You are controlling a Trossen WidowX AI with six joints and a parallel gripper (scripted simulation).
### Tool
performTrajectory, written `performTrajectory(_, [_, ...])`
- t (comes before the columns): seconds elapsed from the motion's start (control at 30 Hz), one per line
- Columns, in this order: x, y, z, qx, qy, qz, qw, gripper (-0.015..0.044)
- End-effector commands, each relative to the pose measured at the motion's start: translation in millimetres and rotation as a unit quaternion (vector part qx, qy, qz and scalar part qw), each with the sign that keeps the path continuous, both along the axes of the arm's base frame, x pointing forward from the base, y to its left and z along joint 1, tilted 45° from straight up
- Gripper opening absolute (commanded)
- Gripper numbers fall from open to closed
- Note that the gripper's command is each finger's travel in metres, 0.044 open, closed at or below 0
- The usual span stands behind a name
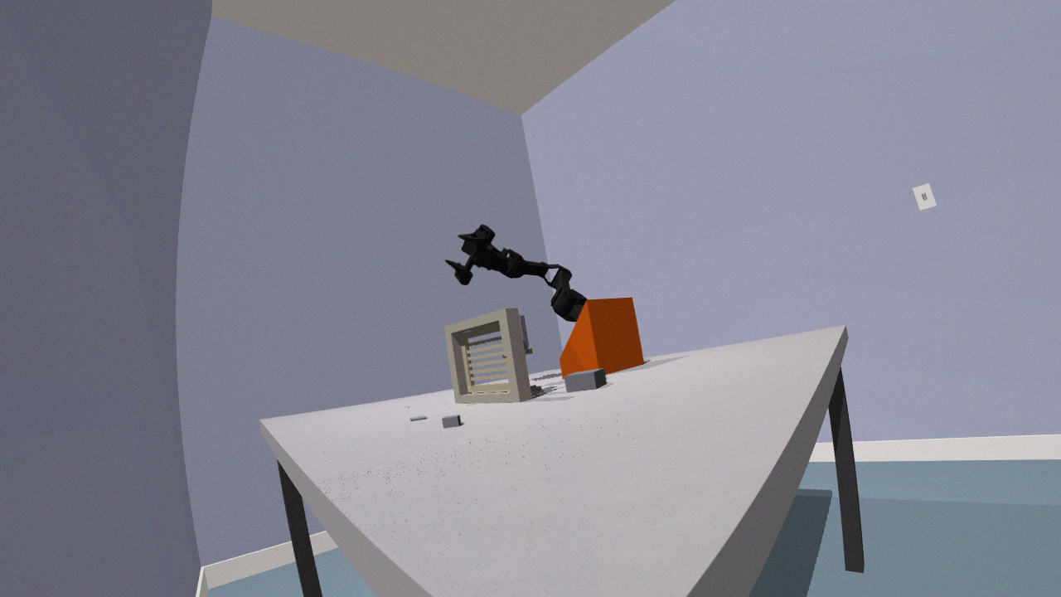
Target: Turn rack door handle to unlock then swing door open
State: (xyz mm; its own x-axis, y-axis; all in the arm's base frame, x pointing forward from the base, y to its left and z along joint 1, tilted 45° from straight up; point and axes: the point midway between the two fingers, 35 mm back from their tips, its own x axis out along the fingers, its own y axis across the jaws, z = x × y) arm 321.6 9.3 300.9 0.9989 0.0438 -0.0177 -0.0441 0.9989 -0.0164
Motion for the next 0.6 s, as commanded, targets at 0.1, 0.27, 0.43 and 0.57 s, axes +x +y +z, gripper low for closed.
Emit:
performTrajectory(0.1, [8,1,-9,0.008,0.030,-0.004,1.000,0.0295])
performTrajectory(0.27, [23,4,-28,0.022,0.088,-0.014,0.996,0.0281])
performTrajectory(0.43, [36,7,-49,0.032,0.146,-0.025,0.988,0.0281])
performTrajectory(0.57, [44,10,-65,0.037,0.191,-0.036,0.980,0.0281])
